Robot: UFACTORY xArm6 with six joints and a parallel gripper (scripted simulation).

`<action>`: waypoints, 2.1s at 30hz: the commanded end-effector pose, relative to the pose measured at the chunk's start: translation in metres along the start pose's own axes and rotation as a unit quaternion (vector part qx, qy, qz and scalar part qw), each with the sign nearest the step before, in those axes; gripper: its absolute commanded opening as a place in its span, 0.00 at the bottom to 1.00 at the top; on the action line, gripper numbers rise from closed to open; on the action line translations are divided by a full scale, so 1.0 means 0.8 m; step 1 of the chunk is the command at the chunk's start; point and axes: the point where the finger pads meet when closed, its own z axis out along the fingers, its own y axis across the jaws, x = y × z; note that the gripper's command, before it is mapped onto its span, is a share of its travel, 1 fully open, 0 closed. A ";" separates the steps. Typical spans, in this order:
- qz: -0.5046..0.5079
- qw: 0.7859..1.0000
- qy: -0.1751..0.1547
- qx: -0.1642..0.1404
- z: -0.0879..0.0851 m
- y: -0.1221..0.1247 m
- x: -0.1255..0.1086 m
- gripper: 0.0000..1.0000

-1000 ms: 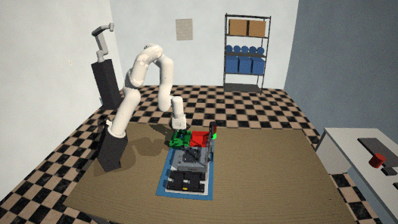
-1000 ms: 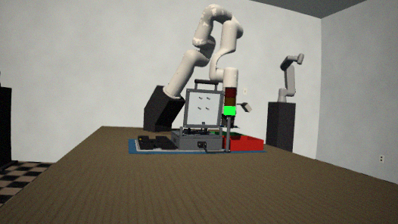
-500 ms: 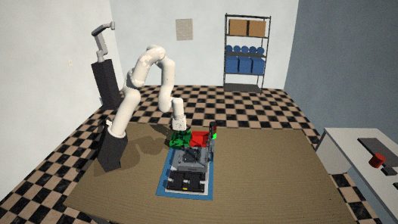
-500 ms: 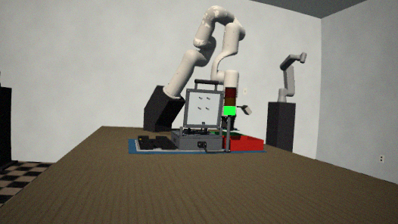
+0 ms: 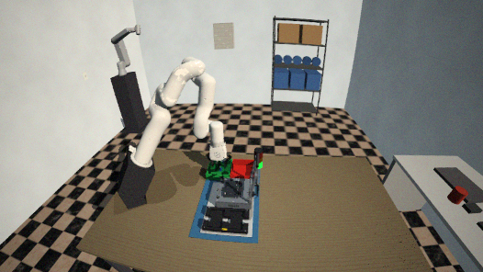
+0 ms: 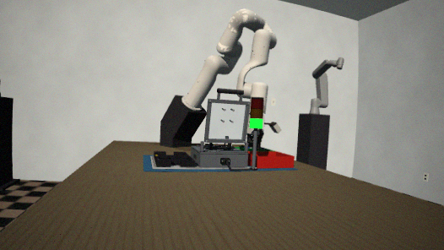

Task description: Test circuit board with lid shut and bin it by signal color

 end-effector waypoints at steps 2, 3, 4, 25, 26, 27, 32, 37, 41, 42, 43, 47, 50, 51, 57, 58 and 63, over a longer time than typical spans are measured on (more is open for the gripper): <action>0.000 1.000 0.029 -0.009 0.009 0.001 0.001 0.79; 0.000 1.000 0.029 -0.009 0.011 0.001 0.001 0.79; 0.000 1.000 0.029 -0.009 0.013 0.001 0.001 0.79; 0.000 1.000 0.029 -0.009 0.039 0.002 0.003 0.79; 0.000 1.000 0.029 -0.009 0.040 0.002 0.003 0.79; 0.000 1.000 0.029 -0.009 0.040 0.002 0.003 0.79; 0.000 1.000 0.029 -0.009 0.041 0.002 0.003 0.79; 0.000 1.000 0.029 -0.009 0.041 0.002 0.003 0.79; 0.000 1.000 0.029 -0.009 0.041 0.002 0.003 0.79; 0.000 1.000 0.029 -0.009 0.041 0.002 0.003 0.79; 0.000 1.000 0.029 -0.009 0.041 0.002 0.003 0.79; 0.000 1.000 0.029 -0.009 0.041 0.002 0.003 0.79; 0.000 1.000 0.029 -0.009 0.041 0.002 0.003 0.79; 0.000 1.000 0.029 -0.009 0.042 0.002 0.003 0.79; 0.000 1.000 0.029 -0.009 0.043 0.002 0.003 0.79; 0.000 1.000 0.029 -0.009 0.043 0.002 0.003 0.79; 0.000 1.000 0.029 -0.009 0.043 0.002 0.003 0.79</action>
